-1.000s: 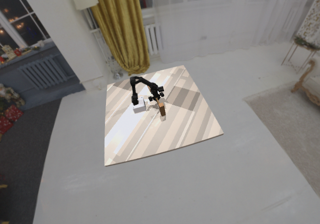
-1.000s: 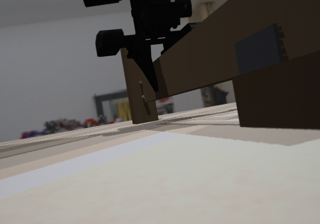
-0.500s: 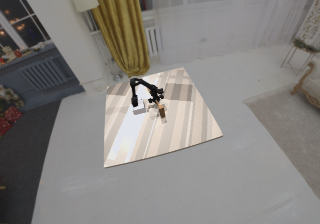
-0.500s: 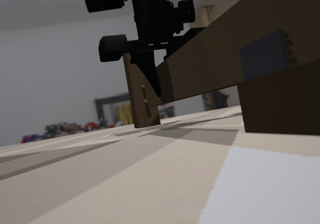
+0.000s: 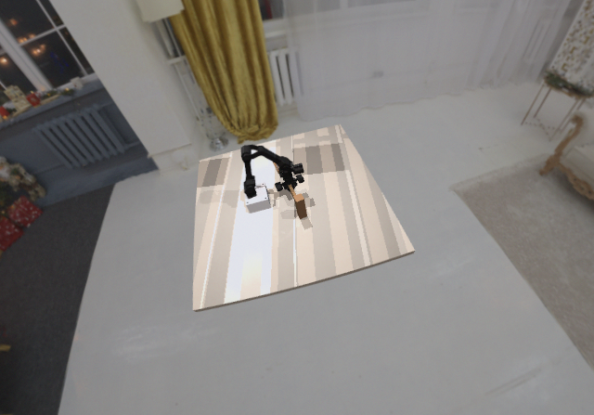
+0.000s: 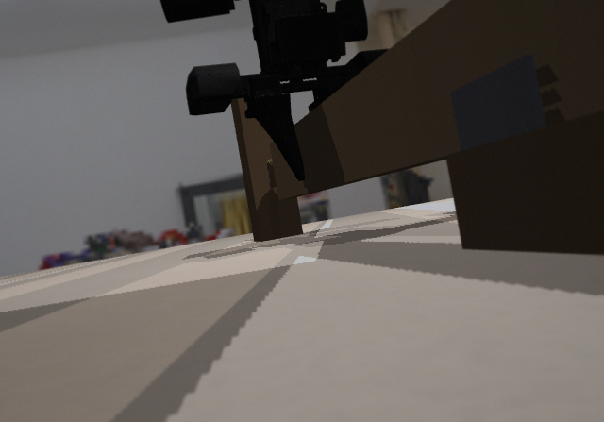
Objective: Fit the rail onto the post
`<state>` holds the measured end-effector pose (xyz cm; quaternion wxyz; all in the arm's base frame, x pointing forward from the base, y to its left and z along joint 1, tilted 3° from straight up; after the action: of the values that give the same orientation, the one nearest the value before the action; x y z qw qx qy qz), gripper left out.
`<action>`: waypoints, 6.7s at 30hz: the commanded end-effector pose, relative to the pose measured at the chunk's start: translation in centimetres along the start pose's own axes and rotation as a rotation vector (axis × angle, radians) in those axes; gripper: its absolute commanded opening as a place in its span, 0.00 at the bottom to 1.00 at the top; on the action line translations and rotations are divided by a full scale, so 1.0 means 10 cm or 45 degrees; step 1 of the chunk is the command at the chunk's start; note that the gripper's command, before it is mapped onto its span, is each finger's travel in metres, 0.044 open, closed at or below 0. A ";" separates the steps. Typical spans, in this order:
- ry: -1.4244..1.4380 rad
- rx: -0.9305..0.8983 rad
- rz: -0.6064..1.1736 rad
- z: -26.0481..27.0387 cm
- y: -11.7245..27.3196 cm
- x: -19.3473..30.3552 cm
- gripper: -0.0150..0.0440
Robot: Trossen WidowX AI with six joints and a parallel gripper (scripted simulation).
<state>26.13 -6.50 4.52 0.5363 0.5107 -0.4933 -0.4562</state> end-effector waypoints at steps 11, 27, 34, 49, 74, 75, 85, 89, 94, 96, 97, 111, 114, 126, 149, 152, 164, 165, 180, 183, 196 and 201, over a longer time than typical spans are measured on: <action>0.001 0.003 0.001 0.00 -0.02 0.04 0.25; 0.001 0.003 0.002 0.00 0.00 0.09 0.25; 0.001 0.003 0.002 0.00 0.00 0.11 0.25; 0.001 0.003 0.002 0.01 0.01 0.16 0.25; 0.001 0.003 0.003 0.01 0.00 0.24 0.25; 0.001 0.003 0.003 0.01 0.00 0.24 0.25; 0.001 0.003 0.004 0.02 0.01 0.27 0.25; 0.001 0.003 0.004 0.02 0.01 0.28 0.25; 0.001 0.003 0.004 0.02 0.01 0.30 0.25; 0.001 0.003 0.004 0.02 0.01 0.30 0.25; 0.001 0.003 0.004 0.02 0.01 0.31 0.25; 0.001 0.003 0.005 0.03 0.00 0.35 0.25; 0.001 0.003 0.005 0.03 0.00 0.36 0.25; 0.001 0.003 0.005 0.03 0.01 0.40 0.25; 0.001 0.003 0.006 0.04 0.01 0.47 0.25; 0.001 0.003 0.006 0.05 0.01 0.48 0.25; 0.001 0.003 0.006 0.05 0.01 0.51 0.25; 0.001 0.003 0.006 0.05 0.01 0.51 0.25; 0.000 -0.002 0.001 0.06 0.00 0.50 0.52; 0.000 -0.002 0.001 0.06 0.00 0.50 0.65; 0.000 -0.002 0.001 0.06 0.00 0.50 1.00; 0.001 0.003 0.003 0.02 0.28 0.22 1.00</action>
<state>25.90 -10.41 5.70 0.5361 0.5073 -0.4909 -0.4629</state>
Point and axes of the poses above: the point midway between the two fingers, 35 mm back from their tips, its own y axis back along the fingers, its own z axis across the jaws, x = y × z, the point moved 5 cm from there along y, back along the fingers, and after that the axes turned 7 degrees about y, right-handed, at the moved point
